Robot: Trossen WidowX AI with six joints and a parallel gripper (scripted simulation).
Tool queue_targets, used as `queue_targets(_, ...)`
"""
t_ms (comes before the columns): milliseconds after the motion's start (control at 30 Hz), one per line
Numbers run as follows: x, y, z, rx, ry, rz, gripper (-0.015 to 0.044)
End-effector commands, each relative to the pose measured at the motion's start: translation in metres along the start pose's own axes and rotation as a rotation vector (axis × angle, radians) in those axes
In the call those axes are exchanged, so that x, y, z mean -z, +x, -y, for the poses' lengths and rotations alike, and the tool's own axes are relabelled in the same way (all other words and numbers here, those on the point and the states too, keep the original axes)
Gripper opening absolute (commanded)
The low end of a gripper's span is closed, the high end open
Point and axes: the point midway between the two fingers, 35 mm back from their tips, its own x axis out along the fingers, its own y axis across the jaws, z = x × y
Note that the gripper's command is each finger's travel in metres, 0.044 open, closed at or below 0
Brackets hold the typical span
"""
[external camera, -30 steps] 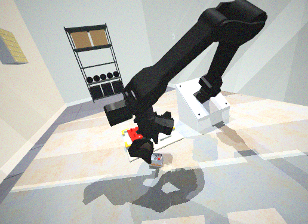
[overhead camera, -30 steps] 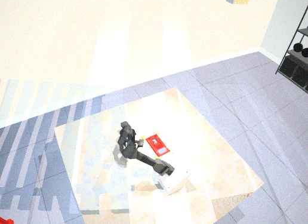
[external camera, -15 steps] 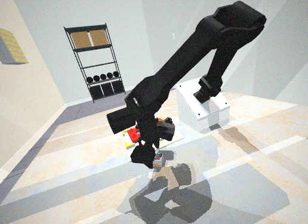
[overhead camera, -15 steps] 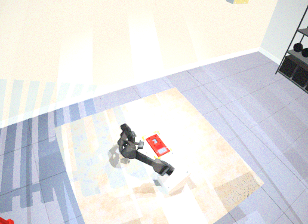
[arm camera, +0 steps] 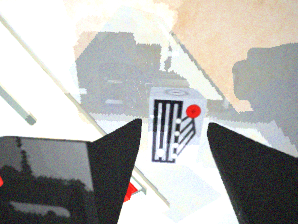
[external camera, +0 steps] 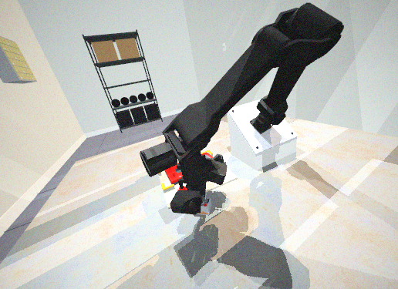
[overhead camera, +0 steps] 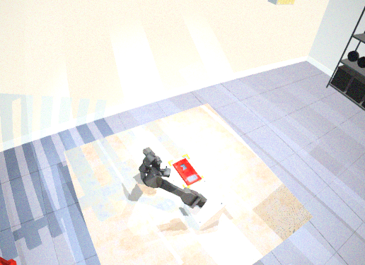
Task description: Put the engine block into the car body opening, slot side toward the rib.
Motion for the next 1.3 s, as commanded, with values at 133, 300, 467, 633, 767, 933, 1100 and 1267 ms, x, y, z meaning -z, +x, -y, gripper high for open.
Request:
queue_targets(133,0.001,0.0,-0.001,-0.002,0.004,-0.004,0.0118)
queue_targets(300,0.001,0.0,-0.001,-0.001,0.004,-0.005,0.0045)
queue_targets(467,0.008,-0.011,0.003,0.02,0.021,-0.039,0.0)
queue_targets(633,0.014,-0.022,0.004,0.031,0.029,-0.059,0.0)
queue_targets(767,0.016,-0.033,0.004,0.024,0.027,-0.057,0.0)
queue_targets(933,0.017,-0.048,0.003,0.015,0.023,-0.052,0.0)
queue_targets(1100,0.018,-0.063,0.001,0.008,0.019,-0.045,0.0)
queue_targets(1267,0.018,-0.079,0.0,0.002,0.015,-0.037,0.0)
